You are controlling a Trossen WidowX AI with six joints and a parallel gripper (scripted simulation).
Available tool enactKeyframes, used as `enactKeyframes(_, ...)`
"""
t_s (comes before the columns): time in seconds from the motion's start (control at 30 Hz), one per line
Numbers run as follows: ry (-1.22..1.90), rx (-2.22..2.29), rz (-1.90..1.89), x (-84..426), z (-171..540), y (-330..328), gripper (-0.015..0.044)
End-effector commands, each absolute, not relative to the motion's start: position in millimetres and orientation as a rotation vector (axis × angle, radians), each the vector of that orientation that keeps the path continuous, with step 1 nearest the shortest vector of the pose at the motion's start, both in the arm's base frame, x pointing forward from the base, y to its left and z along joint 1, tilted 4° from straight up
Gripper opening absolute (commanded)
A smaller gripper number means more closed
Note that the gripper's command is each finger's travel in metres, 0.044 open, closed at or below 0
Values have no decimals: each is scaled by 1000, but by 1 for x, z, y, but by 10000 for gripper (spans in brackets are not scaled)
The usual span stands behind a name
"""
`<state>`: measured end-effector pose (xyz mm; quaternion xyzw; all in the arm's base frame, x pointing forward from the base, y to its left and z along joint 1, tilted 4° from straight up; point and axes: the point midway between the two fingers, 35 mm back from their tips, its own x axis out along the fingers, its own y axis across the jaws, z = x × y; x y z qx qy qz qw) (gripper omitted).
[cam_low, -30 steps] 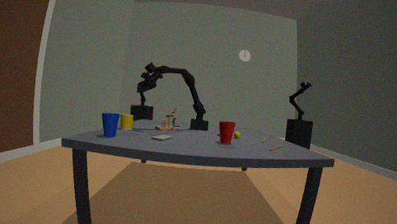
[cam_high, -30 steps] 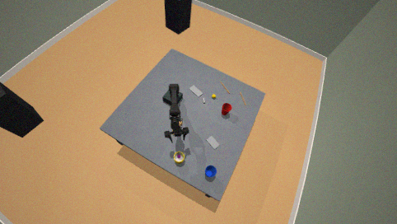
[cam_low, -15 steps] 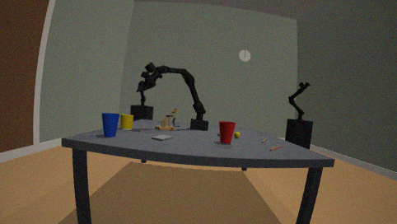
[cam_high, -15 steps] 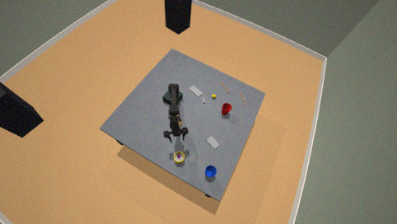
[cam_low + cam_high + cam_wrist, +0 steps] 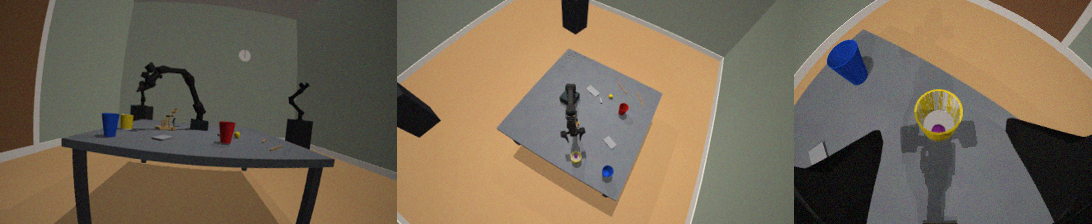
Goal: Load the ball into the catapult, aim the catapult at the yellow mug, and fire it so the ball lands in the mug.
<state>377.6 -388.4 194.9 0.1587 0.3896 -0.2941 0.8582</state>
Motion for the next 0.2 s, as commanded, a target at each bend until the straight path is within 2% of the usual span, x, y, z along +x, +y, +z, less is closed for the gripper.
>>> enactKeyframes(0.0,818,333,-618,378,195,-388,440)
enactKeyframes(0.17,818,333,-618,378,195,-388,440)
